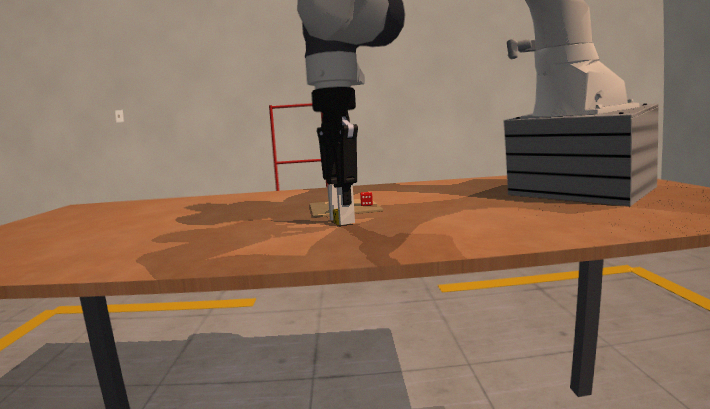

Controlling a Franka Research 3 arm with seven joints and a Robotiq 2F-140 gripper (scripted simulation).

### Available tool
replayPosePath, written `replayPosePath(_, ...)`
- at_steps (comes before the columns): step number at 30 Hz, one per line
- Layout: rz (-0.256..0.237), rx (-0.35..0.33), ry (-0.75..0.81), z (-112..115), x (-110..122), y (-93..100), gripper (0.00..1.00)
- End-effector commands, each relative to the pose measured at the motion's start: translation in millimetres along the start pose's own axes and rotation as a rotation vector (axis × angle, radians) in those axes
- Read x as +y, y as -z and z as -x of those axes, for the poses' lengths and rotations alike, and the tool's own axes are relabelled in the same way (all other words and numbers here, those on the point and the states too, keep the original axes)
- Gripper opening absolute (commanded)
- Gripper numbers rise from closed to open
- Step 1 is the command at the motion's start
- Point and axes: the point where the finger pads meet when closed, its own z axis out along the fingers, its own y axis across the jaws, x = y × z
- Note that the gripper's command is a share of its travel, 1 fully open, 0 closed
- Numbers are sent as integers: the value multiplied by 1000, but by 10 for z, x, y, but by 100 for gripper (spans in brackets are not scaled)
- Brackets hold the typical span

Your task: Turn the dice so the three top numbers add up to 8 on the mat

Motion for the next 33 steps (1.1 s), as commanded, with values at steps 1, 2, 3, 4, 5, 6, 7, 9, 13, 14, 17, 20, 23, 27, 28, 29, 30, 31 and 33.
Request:
replayPosePath(1,-2,-2,4,5,-11,-6,25)
replayPosePath(2,-2,-2,4,5,-11,-6,25)
replayPosePath(3,-2,-2,4,5,-11,-6,25)
replayPosePath(4,-2,-2,4,5,-11,-6,25)
replayPosePath(5,-2,-2,4,5,-11,-6,25)
replayPosePath(6,-2,-2,4,5,-11,-6,25)
replayPosePath(7,-2,-2,4,5,-11,-6,25)
replayPosePath(9,-2,-2,4,5,-11,-6,25)
replayPosePath(13,-2,-2,4,5,-11,-6,25)
replayPosePath(14,-2,-2,4,5,-11,-6,25)
replayPosePath(17,-2,-2,4,5,-11,-6,13)
replayPosePath(20,-2,-2,4,5,-11,-6,13)
replayPosePath(23,-2,-2,4,5,-11,-6,13)
replayPosePath(27,-2,-2,4,5,-11,-6,13)
replayPosePath(28,-2,-2,4,5,-11,-6,13)
replayPosePath(29,-2,-2,4,5,-11,-6,13)
replayPosePath(30,-2,-2,4,5,-11,-6,13)
replayPosePath(31,-2,-2,4,5,-11,-6,13)
replayPosePath(33,-2,-2,4,5,-11,-6,13)
